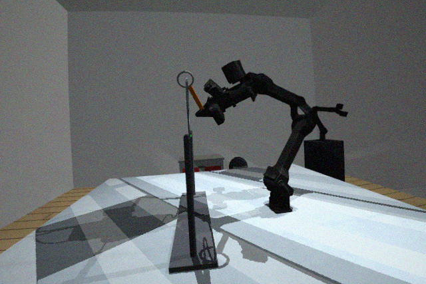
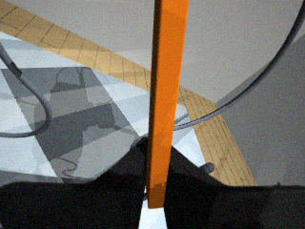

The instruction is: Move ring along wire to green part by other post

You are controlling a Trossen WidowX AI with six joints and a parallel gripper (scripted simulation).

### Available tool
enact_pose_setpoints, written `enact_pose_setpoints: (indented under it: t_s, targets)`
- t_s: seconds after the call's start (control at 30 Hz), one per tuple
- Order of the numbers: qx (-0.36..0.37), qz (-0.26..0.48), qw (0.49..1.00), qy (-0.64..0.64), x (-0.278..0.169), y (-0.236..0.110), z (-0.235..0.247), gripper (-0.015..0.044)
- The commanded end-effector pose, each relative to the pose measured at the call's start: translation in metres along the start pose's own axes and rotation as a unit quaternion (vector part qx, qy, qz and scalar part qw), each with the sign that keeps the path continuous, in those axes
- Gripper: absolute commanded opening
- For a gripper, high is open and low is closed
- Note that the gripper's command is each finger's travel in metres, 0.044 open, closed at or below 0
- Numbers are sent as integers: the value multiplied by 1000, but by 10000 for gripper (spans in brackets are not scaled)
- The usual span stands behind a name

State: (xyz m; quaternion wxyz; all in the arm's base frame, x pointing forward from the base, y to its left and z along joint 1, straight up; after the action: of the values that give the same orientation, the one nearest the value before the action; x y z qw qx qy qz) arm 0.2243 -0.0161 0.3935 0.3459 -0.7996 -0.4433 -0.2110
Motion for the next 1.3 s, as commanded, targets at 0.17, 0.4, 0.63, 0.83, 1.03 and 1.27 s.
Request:
enact_pose_setpoints:
  t_s: [0.17,0.4,0.63,0.83,1.03,1.27]
  targets:
    - [-30,-2,998,-47,-2,-1,-2,-150]
    - [-52,-2,995,-85,-3,-1,-4,-150]
    - [-74,-3,990,-123,-3,0,-6,-150]
    - [-92,-3,984,-155,-3,0,-7,-150]
    - [-111,-3,976,-188,-4,0,-8,-150]
    - [-132,-3,965,-225,-4,0,-10,-150]
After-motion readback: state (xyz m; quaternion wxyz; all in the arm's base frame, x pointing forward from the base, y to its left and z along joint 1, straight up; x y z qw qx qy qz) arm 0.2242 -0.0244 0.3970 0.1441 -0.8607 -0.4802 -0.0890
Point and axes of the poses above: the point midway between the two fingers, 35 mm back from their tips, its own y axis out along the fingers, its own z axis across the jaws, x = y × z, the point moved 4 cm from there along -y, back along the fingers, and after that the axes turned 13 degrees about -y, right-handed, at the moved point
